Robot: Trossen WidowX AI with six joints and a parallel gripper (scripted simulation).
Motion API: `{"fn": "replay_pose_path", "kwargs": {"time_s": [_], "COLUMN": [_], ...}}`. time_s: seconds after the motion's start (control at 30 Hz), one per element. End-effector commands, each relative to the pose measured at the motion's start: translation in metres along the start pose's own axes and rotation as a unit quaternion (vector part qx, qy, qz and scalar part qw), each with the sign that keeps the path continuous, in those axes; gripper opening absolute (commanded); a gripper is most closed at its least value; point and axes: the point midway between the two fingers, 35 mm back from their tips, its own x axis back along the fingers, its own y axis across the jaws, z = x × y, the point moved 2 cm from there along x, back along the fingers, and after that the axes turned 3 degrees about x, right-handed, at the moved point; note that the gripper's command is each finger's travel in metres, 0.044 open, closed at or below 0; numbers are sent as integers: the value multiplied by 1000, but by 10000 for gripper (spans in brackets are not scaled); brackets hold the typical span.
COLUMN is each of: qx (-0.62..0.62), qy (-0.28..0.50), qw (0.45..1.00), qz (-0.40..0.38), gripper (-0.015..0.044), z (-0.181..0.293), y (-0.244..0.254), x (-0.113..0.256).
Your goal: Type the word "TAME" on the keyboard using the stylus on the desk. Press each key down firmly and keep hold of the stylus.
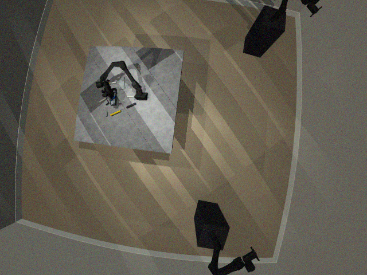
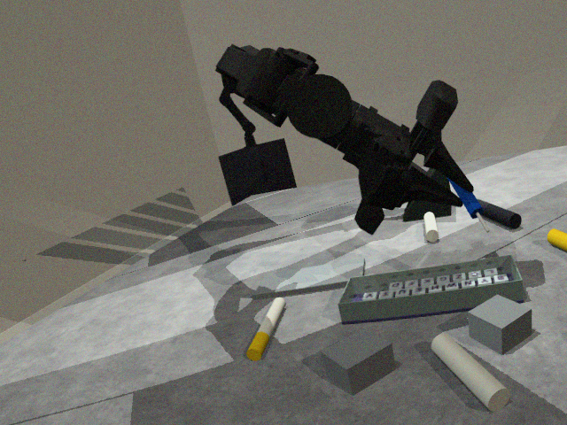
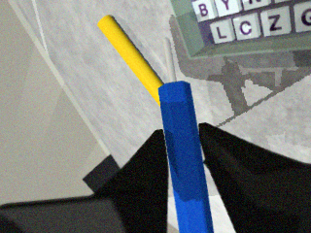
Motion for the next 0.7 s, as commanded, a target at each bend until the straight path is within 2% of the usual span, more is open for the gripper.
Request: {"fn": "replay_pose_path", "kwargs": {"time_s": [0.0,0.33,0.67], "qx": [-82,-290,-483], "qy": [-2,7,23], "qw": [996,956,871], "qz": [-18,-50,-81], "gripper": [0,0,0], "z": [-8,-24,-36], "y": [-5,-23,-44], "x": [14,43,74]}}
